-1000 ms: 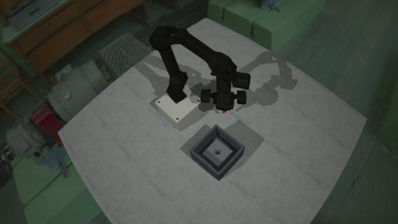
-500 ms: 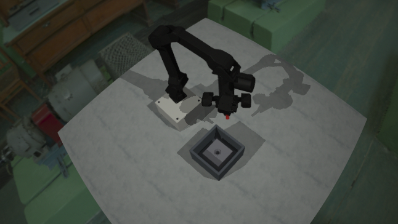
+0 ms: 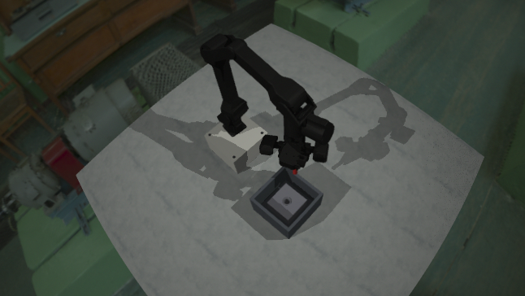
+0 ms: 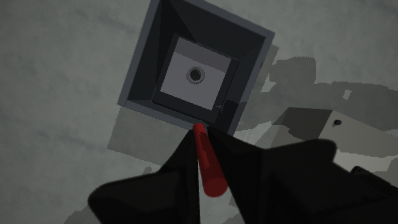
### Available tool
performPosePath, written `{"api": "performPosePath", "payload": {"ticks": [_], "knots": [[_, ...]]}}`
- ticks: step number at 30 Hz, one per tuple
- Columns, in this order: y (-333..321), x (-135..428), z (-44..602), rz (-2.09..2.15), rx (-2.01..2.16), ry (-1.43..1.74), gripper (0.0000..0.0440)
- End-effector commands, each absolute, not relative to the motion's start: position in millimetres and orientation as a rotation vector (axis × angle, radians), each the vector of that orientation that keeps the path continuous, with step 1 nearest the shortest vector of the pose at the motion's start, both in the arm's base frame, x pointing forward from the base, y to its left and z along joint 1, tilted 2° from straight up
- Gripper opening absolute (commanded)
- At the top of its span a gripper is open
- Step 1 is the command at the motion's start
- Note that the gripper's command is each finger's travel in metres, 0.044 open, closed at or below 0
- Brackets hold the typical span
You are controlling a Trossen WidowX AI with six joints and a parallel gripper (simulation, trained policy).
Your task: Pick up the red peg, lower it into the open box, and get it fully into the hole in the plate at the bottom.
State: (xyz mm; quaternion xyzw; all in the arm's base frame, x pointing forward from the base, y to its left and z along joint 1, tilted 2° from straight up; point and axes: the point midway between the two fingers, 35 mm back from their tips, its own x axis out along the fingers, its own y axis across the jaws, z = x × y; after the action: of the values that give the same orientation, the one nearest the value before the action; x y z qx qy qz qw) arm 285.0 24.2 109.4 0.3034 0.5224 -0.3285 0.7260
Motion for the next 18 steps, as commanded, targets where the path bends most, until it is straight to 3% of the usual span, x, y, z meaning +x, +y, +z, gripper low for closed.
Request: {"api": "performPosePath", "payload": {"ticks": [1,18], "knots": [[14.9,293.2,108.5,-0.734,0.684,1.147,0.0],[-30.9,321.8,87.0,-0.806,0.765,1.15,0.001]]}}
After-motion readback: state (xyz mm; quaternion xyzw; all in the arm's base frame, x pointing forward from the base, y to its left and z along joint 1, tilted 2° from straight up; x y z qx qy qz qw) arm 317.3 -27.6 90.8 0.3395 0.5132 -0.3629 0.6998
